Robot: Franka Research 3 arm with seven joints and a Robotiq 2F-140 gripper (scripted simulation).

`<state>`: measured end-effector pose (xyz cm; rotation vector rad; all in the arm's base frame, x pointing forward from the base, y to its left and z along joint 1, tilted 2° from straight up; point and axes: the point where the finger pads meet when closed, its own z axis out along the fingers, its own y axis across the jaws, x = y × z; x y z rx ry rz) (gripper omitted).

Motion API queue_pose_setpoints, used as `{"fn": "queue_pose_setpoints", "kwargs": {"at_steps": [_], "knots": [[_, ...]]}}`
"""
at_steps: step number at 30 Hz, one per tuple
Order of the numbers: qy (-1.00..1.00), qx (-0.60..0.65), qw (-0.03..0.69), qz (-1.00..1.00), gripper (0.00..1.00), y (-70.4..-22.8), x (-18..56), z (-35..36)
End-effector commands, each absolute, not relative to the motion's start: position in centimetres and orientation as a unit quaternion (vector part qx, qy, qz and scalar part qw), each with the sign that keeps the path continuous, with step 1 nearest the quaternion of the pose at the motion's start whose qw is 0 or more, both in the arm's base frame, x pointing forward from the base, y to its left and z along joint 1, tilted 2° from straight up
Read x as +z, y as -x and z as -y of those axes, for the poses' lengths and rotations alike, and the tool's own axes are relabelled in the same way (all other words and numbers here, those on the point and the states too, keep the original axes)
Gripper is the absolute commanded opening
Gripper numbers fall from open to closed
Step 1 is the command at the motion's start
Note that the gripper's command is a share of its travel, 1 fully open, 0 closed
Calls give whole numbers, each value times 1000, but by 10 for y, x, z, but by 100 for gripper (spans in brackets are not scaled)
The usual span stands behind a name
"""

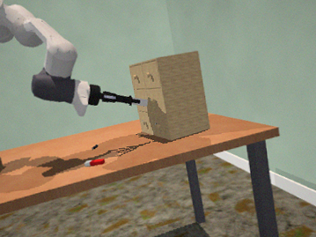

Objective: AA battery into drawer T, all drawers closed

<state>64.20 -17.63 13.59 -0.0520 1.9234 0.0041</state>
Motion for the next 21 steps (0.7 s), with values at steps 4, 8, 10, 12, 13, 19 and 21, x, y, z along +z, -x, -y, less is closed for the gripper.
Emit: {"fn": "queue_pose_setpoints", "kwargs": {"at_steps": [4, 8, 10, 12, 13, 19, 21], "knots": [[29, 0, 573, -819, 0, -615, 138, 176], [29, 0, 573, -819, 0, -611, 137, 176], [29, 0, 573, -819, 0, -611, 138, 176], [29, 0, 573, -819, 0, -610, 138, 176], [29, 0, 573, -819, 0, -608, 139, 176], [29, 0, 573, -819, 0, -579, 150, 177], [29, 0, 573, -819, 0, -571, 154, 178]]}}
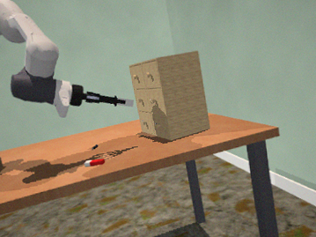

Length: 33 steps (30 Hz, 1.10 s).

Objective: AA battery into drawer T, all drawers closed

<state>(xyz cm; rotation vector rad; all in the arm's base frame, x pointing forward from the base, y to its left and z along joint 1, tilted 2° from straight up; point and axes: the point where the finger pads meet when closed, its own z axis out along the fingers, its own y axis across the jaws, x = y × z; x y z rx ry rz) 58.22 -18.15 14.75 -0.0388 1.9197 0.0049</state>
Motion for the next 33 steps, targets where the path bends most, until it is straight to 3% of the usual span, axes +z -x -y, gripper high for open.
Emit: {"fn": "queue_pose_setpoints", "kwargs": {"at_steps": [1, 33], "knots": [[29, 0, 573, -819, 0, -567, 155, 178], [29, 0, 550, -835, 0, -556, 161, 178]]}}
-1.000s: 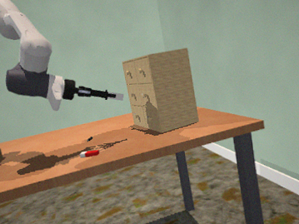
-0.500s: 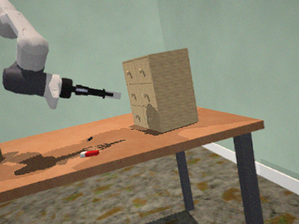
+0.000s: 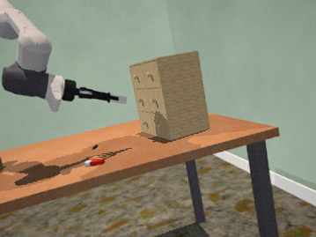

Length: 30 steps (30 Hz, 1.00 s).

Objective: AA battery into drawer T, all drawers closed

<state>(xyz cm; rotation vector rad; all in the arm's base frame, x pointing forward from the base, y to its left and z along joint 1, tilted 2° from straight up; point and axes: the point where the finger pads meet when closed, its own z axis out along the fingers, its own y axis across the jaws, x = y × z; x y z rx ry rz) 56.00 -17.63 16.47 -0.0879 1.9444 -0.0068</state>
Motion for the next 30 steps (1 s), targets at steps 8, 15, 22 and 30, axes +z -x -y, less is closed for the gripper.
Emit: {"fn": "queue_pose_setpoints", "kwargs": {"at_steps": [8, 15, 22, 30], "knots": [[29, -1, 525, -851, 0, -551, 166, 178], [29, -4, 449, -893, 0, -537, 181, 178], [28, -7, 348, -937, 0, -518, 200, 179], [42, -17, 258, -965, 0, -500, 218, 179]]}}
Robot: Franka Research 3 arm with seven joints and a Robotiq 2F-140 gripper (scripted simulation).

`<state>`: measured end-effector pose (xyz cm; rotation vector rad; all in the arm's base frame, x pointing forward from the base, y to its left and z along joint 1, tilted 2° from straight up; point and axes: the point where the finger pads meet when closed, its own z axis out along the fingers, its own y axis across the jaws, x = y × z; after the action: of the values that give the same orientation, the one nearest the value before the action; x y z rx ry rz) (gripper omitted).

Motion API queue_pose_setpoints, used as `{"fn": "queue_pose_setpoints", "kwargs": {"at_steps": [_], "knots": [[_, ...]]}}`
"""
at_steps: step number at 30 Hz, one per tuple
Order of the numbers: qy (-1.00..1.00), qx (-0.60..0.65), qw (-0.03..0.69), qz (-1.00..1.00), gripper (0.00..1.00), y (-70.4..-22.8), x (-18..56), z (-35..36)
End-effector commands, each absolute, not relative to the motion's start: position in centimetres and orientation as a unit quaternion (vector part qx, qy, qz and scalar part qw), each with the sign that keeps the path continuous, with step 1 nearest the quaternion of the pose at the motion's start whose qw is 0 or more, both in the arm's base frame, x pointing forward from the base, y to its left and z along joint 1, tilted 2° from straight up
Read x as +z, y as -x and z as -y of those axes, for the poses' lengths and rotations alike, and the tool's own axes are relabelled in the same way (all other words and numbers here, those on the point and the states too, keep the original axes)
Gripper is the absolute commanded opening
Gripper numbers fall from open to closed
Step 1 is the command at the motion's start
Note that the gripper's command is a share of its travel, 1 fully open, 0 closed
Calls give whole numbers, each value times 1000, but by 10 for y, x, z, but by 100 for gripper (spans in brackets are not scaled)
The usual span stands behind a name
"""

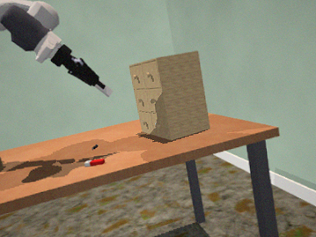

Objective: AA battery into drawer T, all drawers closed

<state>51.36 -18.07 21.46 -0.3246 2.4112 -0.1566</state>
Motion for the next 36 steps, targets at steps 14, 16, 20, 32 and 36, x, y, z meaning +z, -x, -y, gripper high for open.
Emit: {"fn": "queue_pose_setpoints", "kwargs": {"at_steps": [14, 16, 20, 32, 36], "knots": [[60, -37, 83, -994, 0, -467, 250, 180], [53, -33, 59, -996, 0, -464, 252, 180], [32, -20, 16, -999, 0, -461, 256, 180], [24, -16, 0, -1000, 0, -459, 258, 180], [24, -16, 0, -1000, 0, -459, 258, 180]]}}
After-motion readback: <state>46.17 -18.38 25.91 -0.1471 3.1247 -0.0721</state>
